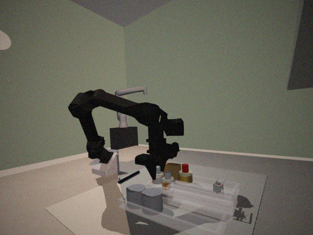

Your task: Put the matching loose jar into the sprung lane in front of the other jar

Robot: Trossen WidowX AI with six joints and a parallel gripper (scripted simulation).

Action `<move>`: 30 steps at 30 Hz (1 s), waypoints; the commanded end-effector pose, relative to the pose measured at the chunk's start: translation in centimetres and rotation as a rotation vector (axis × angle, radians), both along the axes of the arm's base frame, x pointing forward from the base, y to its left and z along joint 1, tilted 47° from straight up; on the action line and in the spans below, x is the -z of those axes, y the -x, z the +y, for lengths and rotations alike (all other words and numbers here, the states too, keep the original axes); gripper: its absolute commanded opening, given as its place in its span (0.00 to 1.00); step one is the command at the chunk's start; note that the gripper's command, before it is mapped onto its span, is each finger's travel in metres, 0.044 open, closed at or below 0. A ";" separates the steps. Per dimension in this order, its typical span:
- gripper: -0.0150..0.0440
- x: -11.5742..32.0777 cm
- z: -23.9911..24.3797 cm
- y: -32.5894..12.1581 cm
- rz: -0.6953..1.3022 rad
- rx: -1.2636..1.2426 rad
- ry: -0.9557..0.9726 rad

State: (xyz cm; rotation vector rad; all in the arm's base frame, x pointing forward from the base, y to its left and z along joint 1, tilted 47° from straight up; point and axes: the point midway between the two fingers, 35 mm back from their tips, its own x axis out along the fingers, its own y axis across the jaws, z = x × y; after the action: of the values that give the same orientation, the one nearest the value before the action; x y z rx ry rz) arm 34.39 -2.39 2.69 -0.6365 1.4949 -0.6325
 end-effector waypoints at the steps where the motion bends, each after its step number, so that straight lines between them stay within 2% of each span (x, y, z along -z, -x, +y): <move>1: 0.25 0.0 -0.2 -0.3 -0.015 -0.006 0.006; 30: 0.25 0.7 -0.9 -0.1 -0.015 -0.006 0.007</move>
State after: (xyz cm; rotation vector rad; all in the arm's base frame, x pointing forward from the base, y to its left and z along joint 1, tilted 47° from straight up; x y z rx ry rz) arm 34.29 -3.17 1.96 -0.6365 1.4906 -0.6346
